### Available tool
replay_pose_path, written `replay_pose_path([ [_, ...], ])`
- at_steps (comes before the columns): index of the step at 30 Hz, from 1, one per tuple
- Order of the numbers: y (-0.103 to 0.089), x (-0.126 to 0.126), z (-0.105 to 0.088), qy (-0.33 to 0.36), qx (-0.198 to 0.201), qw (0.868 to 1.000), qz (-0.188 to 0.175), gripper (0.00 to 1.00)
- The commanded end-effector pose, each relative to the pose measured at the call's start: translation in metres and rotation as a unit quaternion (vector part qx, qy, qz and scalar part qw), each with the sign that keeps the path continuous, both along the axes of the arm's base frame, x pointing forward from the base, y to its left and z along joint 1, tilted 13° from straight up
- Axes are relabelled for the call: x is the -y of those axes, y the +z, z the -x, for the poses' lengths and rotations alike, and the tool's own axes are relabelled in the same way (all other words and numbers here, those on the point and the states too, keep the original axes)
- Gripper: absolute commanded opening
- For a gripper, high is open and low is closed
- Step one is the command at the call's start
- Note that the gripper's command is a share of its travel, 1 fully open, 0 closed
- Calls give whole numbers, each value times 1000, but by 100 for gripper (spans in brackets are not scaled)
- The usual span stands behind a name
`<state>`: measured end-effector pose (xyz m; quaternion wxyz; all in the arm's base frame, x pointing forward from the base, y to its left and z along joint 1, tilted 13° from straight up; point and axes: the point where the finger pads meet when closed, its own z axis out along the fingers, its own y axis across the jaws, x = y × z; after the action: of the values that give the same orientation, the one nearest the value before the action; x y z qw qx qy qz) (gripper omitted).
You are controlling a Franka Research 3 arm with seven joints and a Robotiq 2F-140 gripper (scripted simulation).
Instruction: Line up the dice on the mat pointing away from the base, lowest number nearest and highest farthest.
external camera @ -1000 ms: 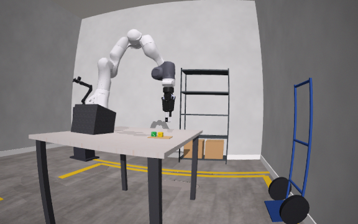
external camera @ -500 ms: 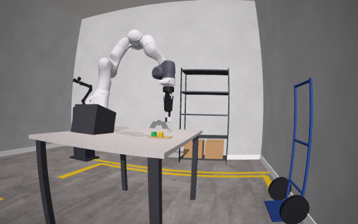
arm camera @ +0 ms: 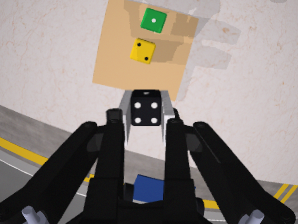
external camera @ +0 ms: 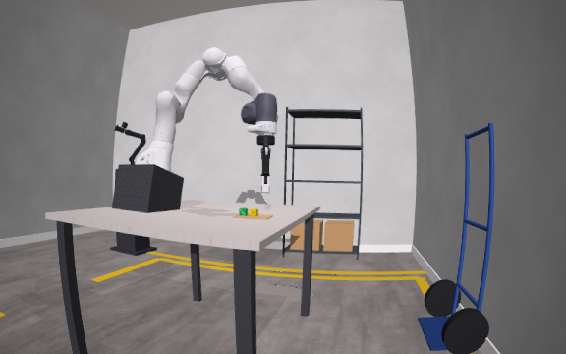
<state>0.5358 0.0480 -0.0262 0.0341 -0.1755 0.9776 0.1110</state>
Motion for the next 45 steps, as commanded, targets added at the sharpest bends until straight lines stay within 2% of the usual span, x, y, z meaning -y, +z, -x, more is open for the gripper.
replay_pose_path([
  [1,-2,5,0,-83,-27,996,0,16],
  [5,-2,8,-1,-95,-30,995,0,16],
  [6,-3,15,-3,-126,-36,991,0,16],
  [10,-4,20,-4,-154,-42,987,-1,16],
  [27,-7,20,-4,-154,-42,987,-1,16],
  [32,-20,17,-4,-154,-42,987,-1,16],
  [37,-41,12,-5,-154,-42,987,-1,16],
  [39,-41,12,-5,-154,-42,987,-1,16],
  [45,-70,5,-5,-154,-42,987,-1,16],
])
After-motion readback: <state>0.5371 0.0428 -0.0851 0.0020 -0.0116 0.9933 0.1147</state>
